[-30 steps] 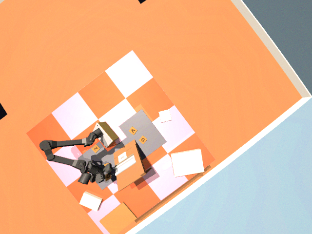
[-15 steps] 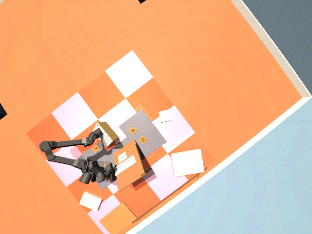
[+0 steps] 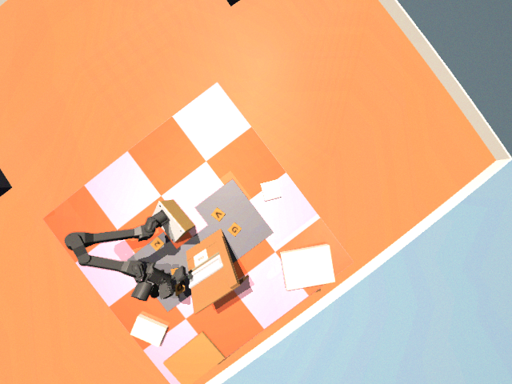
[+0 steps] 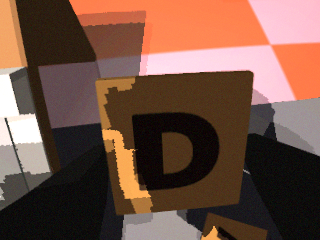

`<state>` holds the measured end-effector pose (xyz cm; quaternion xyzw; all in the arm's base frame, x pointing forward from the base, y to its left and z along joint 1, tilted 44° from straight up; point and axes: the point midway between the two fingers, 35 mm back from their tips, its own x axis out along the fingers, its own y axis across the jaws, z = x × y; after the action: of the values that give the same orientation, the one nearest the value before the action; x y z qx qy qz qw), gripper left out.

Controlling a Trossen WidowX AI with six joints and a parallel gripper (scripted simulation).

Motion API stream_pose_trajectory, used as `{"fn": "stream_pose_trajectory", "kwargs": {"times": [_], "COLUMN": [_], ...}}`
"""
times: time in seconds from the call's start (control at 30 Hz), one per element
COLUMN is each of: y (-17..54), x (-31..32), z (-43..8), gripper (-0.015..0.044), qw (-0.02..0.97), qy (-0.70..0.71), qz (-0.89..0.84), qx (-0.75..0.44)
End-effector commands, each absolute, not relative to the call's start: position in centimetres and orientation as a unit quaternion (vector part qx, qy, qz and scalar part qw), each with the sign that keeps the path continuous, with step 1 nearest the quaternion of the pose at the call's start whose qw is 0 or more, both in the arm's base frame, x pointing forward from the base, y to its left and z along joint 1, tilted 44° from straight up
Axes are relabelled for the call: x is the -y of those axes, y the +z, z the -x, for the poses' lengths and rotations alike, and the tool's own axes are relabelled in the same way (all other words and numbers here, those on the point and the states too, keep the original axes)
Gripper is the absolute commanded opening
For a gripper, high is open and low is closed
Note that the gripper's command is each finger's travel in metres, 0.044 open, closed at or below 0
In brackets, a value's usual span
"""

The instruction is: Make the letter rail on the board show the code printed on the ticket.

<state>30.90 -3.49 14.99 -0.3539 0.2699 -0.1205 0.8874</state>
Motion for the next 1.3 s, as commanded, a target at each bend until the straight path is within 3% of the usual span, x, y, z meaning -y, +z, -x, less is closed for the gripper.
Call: {"fn": "stream_pose_trajectory", "kwargs": {"times": [0.0, 1.27], "y": [14.8, 13.5], "x": [3.4, 2.0], "z": [-30.9, -31.0], "gripper": [0.0000, 0.0000], "qw": [0.888, 0.888], "qy": [-0.122, -0.122], "qz": [0.352, 0.352], "qx": [-0.270, -0.270]}}
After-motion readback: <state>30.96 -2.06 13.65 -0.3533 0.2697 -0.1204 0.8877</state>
